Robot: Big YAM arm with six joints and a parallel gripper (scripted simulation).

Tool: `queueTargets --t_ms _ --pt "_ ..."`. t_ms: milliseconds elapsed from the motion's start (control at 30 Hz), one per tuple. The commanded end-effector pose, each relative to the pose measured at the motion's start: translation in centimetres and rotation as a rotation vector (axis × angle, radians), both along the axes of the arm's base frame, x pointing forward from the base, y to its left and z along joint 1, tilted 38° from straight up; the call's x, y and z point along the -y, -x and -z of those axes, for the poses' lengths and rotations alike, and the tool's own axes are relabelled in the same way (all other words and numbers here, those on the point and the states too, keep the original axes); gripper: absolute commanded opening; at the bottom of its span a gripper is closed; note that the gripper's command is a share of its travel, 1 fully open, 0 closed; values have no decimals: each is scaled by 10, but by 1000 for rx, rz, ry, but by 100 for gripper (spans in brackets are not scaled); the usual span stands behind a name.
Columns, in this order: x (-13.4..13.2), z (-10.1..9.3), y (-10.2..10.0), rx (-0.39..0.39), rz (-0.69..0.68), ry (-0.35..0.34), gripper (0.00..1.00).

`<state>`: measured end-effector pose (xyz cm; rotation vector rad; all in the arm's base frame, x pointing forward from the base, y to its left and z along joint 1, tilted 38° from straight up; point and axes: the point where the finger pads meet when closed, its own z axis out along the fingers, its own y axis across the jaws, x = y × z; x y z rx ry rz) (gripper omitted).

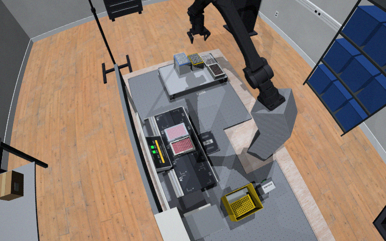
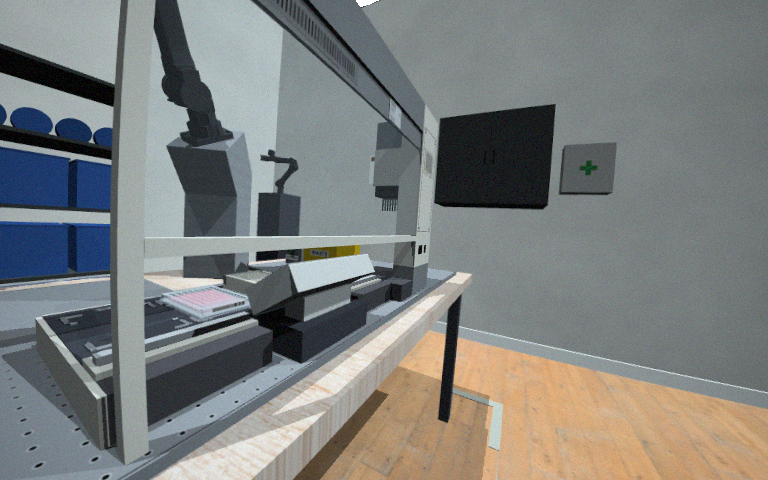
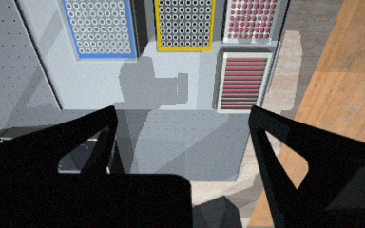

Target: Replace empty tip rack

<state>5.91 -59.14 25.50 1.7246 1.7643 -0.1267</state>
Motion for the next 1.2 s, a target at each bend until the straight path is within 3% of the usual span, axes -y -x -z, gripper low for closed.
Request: queueTargets --t_ms 0,300,400,433,600,867,900,933,1167 --pt "22 -22 12 -8 3 23 97" --pt "52 -40 17 -8 5 25 97" --pt "53 -41 15 -9 2 25 97" --pt "42 -21 14 -7 2 -15 97" --pt "45 -44 8 -4 0 31 97" --pt "45 -44 8 -4 0 31 97" --pt "46 -27 10 -7 0 -2 97" --pt "49 -22 6 -5 -3 -1 97" --pt "54 -11 -8 0 -6 -2 97"
